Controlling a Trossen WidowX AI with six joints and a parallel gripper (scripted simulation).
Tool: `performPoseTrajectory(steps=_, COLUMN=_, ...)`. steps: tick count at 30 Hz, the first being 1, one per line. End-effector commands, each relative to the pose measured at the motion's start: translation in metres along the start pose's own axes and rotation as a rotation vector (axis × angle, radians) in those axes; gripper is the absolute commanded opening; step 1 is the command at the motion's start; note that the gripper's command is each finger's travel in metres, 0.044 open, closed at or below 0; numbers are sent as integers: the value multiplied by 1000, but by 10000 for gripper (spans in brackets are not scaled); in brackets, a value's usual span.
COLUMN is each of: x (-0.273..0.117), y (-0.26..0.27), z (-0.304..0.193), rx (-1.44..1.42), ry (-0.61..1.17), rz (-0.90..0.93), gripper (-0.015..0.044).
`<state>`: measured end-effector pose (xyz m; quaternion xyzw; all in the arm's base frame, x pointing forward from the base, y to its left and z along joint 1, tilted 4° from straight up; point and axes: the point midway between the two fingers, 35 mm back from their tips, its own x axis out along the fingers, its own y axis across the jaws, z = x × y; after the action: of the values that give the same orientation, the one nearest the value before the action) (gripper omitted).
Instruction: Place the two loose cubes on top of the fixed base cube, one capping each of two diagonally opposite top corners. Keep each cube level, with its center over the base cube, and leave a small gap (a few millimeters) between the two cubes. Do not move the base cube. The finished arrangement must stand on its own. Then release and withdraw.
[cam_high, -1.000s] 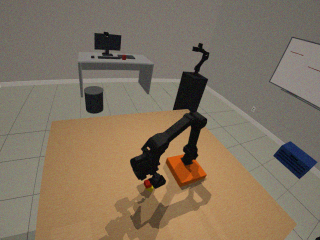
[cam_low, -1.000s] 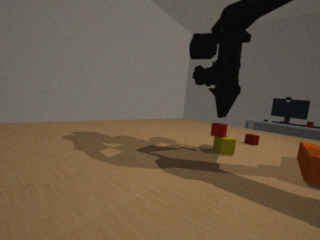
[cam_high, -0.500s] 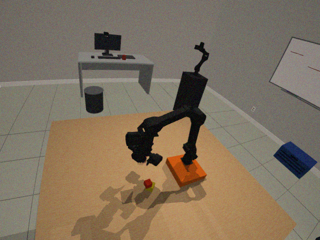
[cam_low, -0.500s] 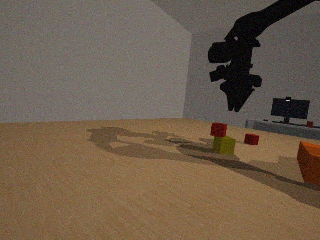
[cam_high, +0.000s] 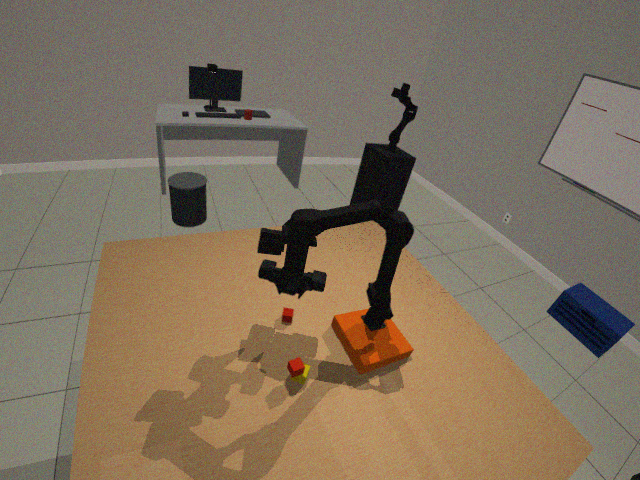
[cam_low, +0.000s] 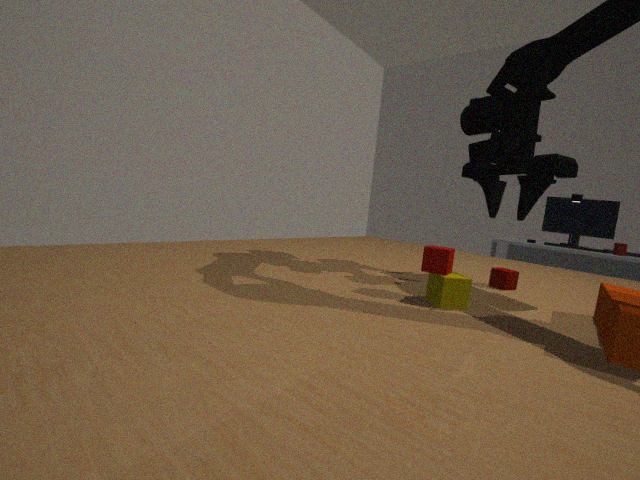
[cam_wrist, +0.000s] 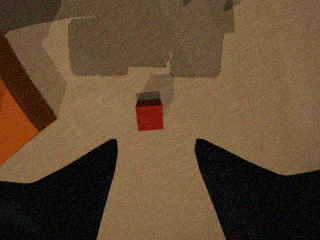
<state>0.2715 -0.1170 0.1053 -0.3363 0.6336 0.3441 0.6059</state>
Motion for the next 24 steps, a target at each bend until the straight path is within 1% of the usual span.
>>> performPoseTrajectory(steps=1, x=-4, y=4, z=-15, rx=-81, ry=5, rz=-1, gripper=265)
performPoseTrajectory(steps=7, x=-2, y=4, z=-15, rx=-81, ry=5, rz=-1, gripper=265)
performPoseTrajectory(steps=15, x=57, y=4, z=-15, rx=-81, ry=5, rz=-1, gripper=265)
performPoseTrajectory(steps=21, x=59, y=4, z=-15, rx=-81, ry=5, rz=-1, gripper=265)
performPoseTrajectory(steps=24, x=68, y=4, z=-15, rx=-81, ry=5, rz=-1, gripper=265)
